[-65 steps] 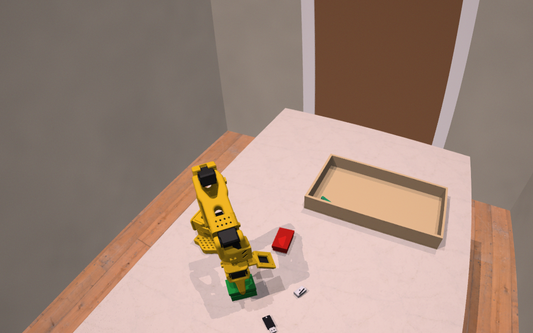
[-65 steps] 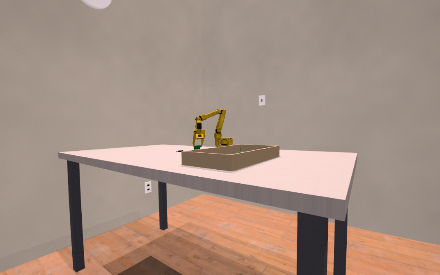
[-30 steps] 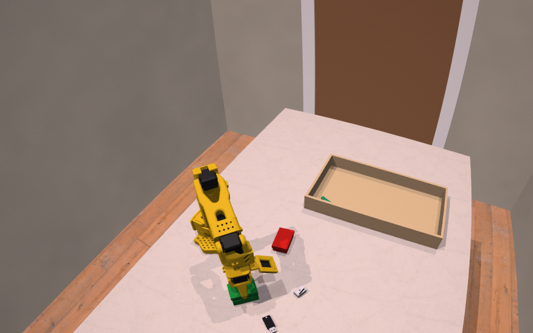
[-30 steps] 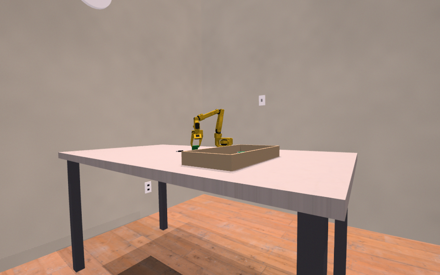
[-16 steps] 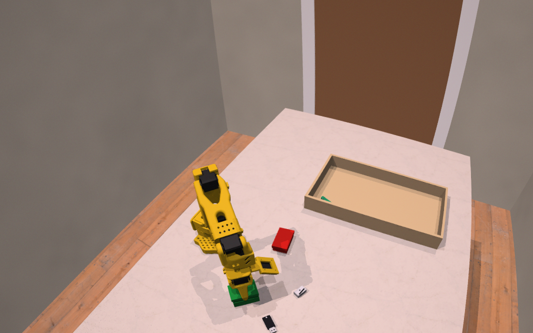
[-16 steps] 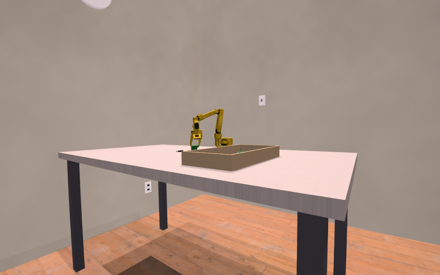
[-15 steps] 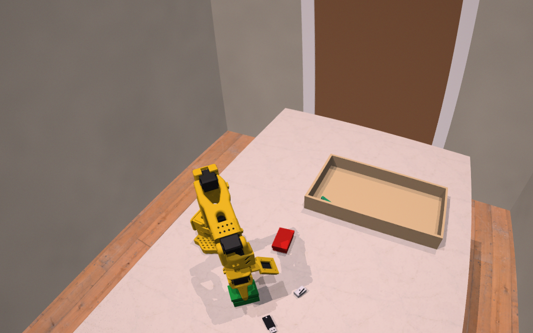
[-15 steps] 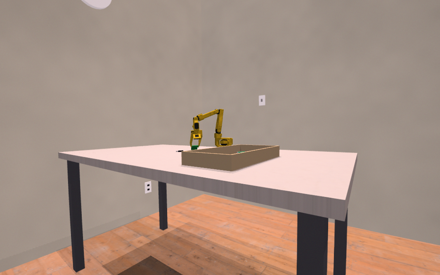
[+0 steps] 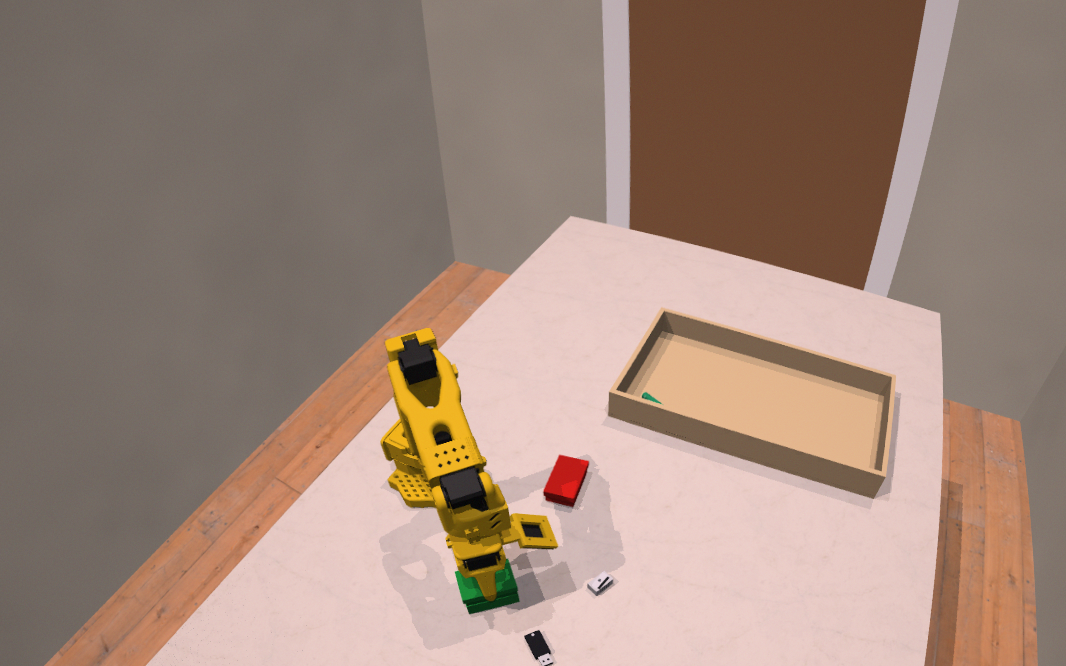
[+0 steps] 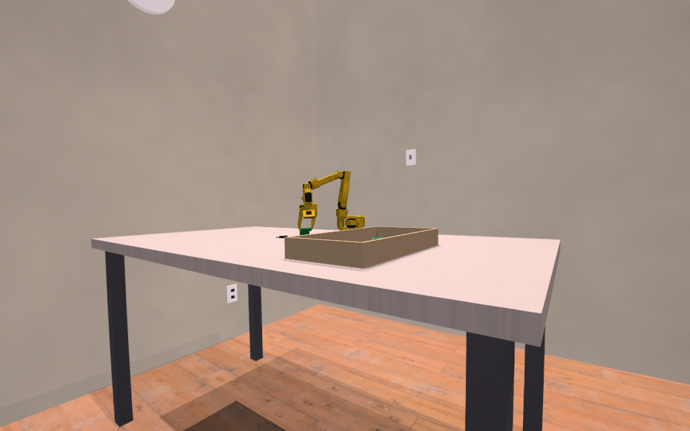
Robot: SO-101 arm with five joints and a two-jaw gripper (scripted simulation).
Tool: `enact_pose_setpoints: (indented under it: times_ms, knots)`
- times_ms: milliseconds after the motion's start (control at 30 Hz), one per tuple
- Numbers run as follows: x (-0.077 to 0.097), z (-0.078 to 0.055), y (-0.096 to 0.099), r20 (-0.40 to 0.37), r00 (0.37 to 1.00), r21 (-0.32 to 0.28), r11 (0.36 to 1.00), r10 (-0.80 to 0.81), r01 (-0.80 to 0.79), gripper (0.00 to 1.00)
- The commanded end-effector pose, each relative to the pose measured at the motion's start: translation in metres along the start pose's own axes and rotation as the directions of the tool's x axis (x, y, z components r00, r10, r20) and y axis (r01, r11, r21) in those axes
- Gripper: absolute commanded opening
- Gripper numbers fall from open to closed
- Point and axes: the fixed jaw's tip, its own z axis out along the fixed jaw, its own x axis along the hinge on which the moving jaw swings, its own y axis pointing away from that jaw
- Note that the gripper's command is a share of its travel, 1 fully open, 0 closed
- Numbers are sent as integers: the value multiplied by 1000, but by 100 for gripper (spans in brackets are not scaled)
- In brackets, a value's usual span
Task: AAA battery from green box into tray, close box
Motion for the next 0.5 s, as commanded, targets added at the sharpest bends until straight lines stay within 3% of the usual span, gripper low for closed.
enact_pose_setpoints:
  times_ms: [0,467]
  knots:
    - [-1,-4,-7,5,1000,38,999,4,-4,22]
    - [-2,-5,-19,5,1000,38,999,5,-5,22]
